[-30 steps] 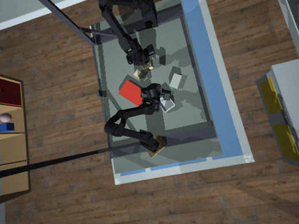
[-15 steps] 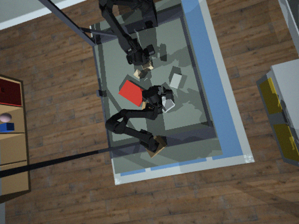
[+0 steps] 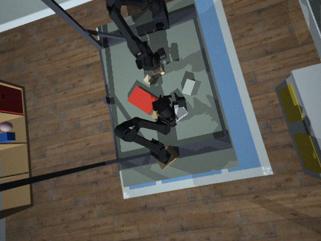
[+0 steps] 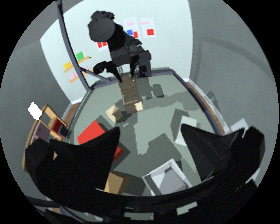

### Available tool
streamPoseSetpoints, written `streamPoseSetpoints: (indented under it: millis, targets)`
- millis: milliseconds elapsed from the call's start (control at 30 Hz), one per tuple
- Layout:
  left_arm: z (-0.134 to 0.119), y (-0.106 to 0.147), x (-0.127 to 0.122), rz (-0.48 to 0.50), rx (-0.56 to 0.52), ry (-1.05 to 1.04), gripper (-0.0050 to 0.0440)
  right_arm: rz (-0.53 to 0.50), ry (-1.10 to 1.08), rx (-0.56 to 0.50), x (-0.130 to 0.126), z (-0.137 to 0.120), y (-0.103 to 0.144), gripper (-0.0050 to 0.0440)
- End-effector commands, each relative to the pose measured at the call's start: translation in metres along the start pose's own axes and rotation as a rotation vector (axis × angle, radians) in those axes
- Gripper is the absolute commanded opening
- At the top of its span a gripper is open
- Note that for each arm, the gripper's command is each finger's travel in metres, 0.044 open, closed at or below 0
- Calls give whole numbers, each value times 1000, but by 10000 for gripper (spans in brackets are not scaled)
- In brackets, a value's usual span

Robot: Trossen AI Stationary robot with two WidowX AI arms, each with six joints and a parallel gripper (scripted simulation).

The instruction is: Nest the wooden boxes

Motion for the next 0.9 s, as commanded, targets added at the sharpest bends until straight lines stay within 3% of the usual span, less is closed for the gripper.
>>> streamPoseSetpoints:
  millis: [0, 333, 667, 867]
  targets:
    - [5, 8, -5, -6, -27, -12, 250, 18, 47, -48, 1, -1, 9, 400]
    - [5, 8, -5, -6, -27, -12, 250, 43, 156, -136, 8, 5, 24, 400]
    - [5, 8, -5, -6, -27, -12, 250, 48, 163, -148, 12, 7, 26, 400]
    - [5, 8, -5, -6, -27, -12, 250, 49, 167, -160, 9, 13, 43, 400]
Point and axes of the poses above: on each arm, the point midway between the two fingers, 35 mm back from their tips, its own y axis back along the fingers, its own x axis across the jaws, z = x × y, the point moved 4 cm from there along y, back along the fingers, and after that the axes turned 2 degrees about -y, right-handed, at the moved point
